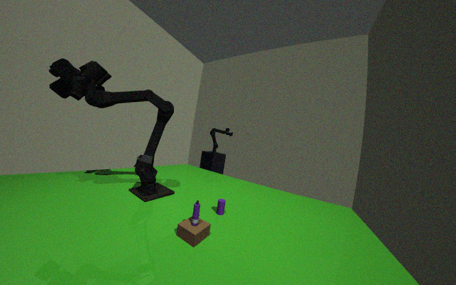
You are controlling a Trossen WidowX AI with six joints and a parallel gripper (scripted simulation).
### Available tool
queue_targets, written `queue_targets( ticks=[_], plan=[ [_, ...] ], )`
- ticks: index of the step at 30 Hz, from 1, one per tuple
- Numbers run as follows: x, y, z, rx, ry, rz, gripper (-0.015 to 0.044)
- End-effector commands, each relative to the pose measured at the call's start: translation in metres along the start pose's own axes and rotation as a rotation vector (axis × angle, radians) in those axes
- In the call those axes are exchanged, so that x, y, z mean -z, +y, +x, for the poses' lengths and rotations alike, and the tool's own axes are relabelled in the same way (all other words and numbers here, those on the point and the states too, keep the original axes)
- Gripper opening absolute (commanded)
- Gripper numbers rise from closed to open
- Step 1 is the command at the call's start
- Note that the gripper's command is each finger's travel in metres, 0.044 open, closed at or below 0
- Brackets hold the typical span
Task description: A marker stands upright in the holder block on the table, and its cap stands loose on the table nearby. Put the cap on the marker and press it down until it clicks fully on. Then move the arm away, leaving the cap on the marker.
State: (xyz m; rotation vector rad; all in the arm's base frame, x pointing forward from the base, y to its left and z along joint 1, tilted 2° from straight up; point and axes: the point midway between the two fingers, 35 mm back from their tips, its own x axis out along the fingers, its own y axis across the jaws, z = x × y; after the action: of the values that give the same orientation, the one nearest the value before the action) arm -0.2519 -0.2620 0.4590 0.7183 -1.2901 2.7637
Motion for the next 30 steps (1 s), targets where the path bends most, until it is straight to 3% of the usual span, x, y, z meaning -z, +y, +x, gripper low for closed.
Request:
queue_targets(
  ticks=[1,8,17,30],
  plan=[
    [-0.038,0.027,-0.022,-0.126,-0.106,0.061,0.0243],
    [-0.110,0.079,-0.095,-0.432,-0.316,0.167,0.0243],
    [-0.182,0.110,-0.227,-0.836,-0.550,0.300,0.0243],
    [-0.205,0.087,-0.445,-1.404,-0.819,0.289,0.0243]
  ],
)
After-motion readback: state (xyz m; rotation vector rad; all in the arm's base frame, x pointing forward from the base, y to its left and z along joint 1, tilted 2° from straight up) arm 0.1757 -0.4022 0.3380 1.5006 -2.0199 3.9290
